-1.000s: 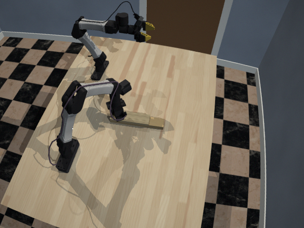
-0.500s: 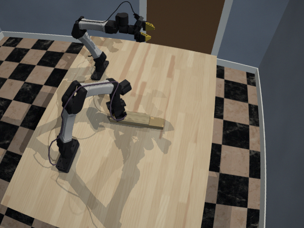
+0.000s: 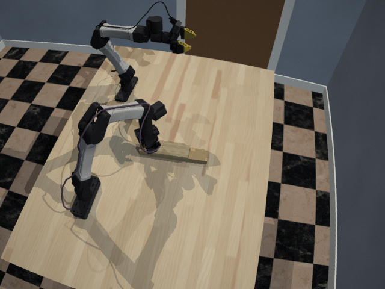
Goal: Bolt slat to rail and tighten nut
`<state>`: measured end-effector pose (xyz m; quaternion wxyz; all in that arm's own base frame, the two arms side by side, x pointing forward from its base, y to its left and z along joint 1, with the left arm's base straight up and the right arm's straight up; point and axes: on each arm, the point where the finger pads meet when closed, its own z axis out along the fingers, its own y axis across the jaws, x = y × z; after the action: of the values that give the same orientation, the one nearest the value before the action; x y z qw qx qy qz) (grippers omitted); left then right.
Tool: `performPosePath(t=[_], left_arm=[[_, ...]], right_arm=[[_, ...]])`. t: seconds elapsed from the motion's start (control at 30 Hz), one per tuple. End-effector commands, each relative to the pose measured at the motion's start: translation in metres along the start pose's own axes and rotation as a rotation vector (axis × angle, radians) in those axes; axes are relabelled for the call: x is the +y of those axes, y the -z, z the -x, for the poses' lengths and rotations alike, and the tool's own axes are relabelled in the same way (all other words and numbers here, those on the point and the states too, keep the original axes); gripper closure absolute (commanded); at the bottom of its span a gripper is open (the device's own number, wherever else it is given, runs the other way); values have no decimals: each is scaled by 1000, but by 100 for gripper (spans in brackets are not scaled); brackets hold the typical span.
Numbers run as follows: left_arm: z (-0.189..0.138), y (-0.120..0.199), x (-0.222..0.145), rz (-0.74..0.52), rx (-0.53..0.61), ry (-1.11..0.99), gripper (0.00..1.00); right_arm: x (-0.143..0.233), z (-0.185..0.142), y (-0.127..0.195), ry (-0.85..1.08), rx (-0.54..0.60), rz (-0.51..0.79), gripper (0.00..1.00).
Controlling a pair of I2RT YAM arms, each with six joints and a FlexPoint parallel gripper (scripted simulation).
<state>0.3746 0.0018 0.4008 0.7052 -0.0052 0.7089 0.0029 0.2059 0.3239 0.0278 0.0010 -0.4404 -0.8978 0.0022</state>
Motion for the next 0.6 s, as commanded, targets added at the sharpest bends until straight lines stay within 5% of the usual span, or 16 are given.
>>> performPosePath(t=[0.0,0.2,0.4,0.57], left_arm=[[7,2,-1,-2,-20,-2,0],[7,2,-1,-2,-20,-2,0],[7,2,-1,-2,-20,-2,0],[7,2,-1,-2,-20,-2,0]], right_arm=[[3,0,5,58,4,16,64],[2,0,10,539,0,17,64],[4,0,13,766,-4,24,64],[5,1,16,1139,-11,30,64]])
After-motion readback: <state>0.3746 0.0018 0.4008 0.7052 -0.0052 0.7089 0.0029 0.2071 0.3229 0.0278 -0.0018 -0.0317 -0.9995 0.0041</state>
